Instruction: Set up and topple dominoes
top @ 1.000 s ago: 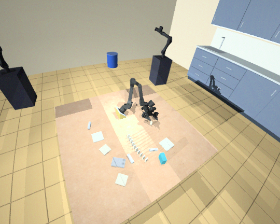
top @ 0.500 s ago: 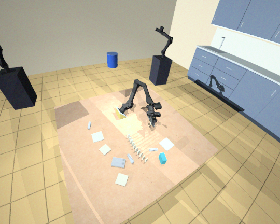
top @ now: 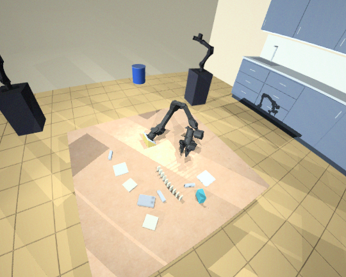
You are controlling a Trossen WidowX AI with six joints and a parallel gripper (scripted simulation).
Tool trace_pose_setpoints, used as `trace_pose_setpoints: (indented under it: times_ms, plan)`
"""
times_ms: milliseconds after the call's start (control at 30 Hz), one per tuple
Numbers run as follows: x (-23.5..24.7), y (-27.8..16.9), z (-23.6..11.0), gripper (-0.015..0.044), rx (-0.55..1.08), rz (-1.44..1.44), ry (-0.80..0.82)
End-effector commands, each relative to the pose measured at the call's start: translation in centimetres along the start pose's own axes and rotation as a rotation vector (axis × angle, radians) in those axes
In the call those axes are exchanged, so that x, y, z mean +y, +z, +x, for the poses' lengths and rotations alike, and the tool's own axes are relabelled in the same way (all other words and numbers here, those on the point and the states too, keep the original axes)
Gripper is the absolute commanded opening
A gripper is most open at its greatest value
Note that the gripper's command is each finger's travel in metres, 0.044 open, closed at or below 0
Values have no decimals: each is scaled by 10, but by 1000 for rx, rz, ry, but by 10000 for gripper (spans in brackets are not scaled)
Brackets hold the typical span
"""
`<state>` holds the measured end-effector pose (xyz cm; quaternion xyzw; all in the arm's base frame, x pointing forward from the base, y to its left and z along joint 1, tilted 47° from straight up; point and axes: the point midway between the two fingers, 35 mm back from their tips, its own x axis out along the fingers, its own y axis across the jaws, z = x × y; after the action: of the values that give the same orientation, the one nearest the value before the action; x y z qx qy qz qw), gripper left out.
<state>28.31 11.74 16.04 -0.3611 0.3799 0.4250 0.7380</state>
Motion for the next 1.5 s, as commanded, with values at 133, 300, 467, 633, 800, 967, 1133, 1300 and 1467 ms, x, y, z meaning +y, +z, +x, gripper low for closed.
trace_pose_setpoints:
  times_ms: [133,300,467,633,800,967,1133,1300,1467]
  plan:
    - [34,33,-64,440,-386,-313,480]
    - [34,33,-64,440,-386,-313,480]
    - [34,33,-64,440,-386,-313,480]
    - [38,36,-54,440,-384,-314,480]
    - [56,47,-25,440,-385,-315,479]
    - [66,53,-12,440,-390,-314,480]
    - [69,54,-8,440,-390,-314,480]
    - [73,56,-2,440,-391,-314,480]
    - [74,57,0,387,-391,-313,480]
